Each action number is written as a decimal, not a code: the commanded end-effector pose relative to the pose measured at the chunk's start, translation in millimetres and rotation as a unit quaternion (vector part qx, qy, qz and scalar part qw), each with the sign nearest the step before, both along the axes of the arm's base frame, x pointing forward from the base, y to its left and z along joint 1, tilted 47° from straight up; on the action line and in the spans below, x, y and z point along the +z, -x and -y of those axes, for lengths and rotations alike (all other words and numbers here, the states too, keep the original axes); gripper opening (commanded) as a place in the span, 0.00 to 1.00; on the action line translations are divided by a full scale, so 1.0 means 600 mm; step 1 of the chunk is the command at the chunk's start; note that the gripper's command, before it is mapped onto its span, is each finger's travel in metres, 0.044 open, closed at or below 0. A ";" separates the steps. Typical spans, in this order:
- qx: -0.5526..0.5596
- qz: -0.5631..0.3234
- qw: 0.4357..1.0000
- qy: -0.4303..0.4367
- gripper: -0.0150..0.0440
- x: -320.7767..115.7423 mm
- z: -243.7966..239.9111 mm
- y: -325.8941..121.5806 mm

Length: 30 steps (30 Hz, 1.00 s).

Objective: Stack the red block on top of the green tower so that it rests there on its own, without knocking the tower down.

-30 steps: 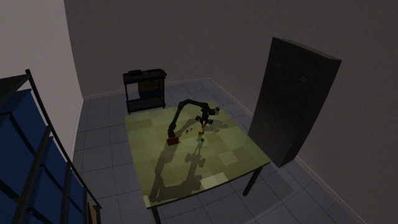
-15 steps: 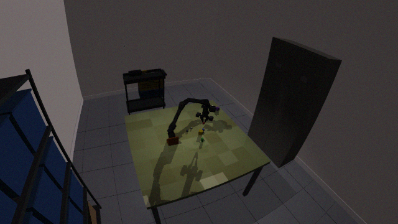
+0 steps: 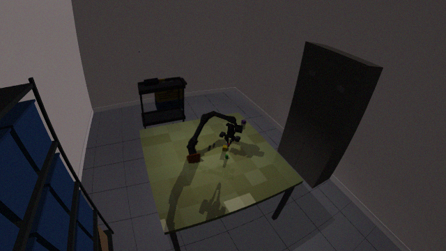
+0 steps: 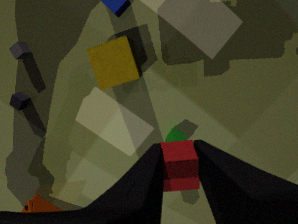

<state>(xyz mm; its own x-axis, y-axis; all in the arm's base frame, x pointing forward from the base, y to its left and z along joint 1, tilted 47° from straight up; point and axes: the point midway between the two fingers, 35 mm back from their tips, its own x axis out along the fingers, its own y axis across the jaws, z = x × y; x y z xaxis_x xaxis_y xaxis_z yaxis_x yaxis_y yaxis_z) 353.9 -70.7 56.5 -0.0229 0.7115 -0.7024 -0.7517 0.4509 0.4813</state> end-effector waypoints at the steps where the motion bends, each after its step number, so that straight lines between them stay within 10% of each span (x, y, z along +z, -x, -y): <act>1: 0.002 -0.002 1.000 0.001 0.25 -0.026 0.021 0.020; 30: 0.011 0.007 1.000 -0.006 0.25 -0.135 -0.033 0.049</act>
